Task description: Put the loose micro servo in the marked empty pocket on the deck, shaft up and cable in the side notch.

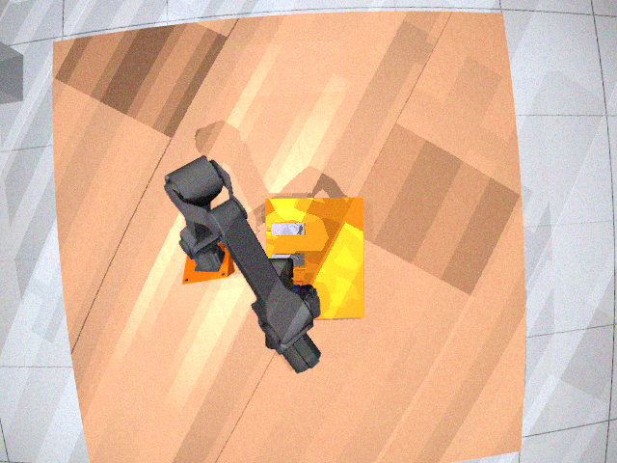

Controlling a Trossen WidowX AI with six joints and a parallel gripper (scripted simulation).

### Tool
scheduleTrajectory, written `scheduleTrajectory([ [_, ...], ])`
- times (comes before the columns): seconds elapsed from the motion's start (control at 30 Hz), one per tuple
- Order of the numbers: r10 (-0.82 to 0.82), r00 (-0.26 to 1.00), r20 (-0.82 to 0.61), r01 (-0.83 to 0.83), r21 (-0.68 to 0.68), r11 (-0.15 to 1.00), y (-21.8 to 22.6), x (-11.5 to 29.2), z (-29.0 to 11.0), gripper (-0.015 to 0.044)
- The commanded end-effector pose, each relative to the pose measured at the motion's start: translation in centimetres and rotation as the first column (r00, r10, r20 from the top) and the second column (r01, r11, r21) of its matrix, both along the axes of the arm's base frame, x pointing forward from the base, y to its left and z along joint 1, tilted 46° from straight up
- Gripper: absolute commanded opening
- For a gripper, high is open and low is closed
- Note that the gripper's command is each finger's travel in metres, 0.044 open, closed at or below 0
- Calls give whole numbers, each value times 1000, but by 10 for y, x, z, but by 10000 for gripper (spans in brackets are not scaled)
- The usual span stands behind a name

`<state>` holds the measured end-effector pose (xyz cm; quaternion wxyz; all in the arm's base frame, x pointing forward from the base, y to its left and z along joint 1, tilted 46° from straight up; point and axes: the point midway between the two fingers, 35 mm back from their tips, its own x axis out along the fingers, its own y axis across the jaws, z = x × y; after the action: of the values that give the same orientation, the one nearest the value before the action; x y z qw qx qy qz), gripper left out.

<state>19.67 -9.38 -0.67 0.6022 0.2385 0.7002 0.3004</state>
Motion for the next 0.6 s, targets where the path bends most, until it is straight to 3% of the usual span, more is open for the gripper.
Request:
scheduleTrajectory([
  [0.0, -8, 1000, 0, 8, 0, 1000, 0, 1, 0, 0],
  [0.57, -8, 1000, 0, 8, 0, 1000, 11, -1, -11, 0],
])
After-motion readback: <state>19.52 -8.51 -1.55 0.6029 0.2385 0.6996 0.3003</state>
